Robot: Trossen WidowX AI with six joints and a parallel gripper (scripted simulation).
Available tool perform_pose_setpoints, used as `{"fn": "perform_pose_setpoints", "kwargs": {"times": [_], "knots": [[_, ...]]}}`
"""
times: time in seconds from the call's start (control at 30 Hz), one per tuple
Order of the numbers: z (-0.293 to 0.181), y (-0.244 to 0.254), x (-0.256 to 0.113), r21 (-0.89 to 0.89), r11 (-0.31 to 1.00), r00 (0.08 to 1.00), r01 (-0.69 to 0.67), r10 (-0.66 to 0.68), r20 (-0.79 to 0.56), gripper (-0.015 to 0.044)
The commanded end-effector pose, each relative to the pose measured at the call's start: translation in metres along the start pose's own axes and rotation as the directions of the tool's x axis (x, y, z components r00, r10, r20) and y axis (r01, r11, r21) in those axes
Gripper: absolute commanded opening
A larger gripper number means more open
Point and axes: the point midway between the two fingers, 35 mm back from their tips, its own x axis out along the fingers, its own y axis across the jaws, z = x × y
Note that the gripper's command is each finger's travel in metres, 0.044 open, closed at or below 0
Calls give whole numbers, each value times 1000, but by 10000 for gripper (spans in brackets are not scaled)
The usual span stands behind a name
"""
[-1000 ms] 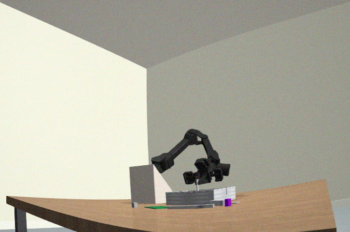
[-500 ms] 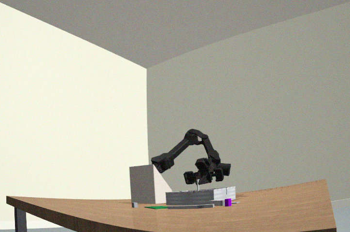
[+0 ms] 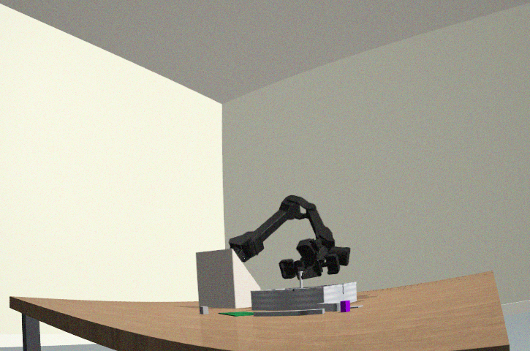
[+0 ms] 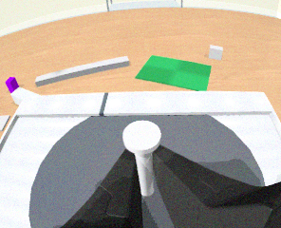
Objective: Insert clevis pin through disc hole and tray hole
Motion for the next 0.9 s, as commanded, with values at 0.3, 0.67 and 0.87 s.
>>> {"fn": "perform_pose_setpoints", "kwargs": {"times": [0.3,0.67,0.87], "knots": [[0,5,0,-2,1000,1000,-3,3,-4,0],[0,8,1,-1,1000,1000,-4,4,-4,0],[0,9,1,-1,1000,1000,-4,4,-4,0]]}}
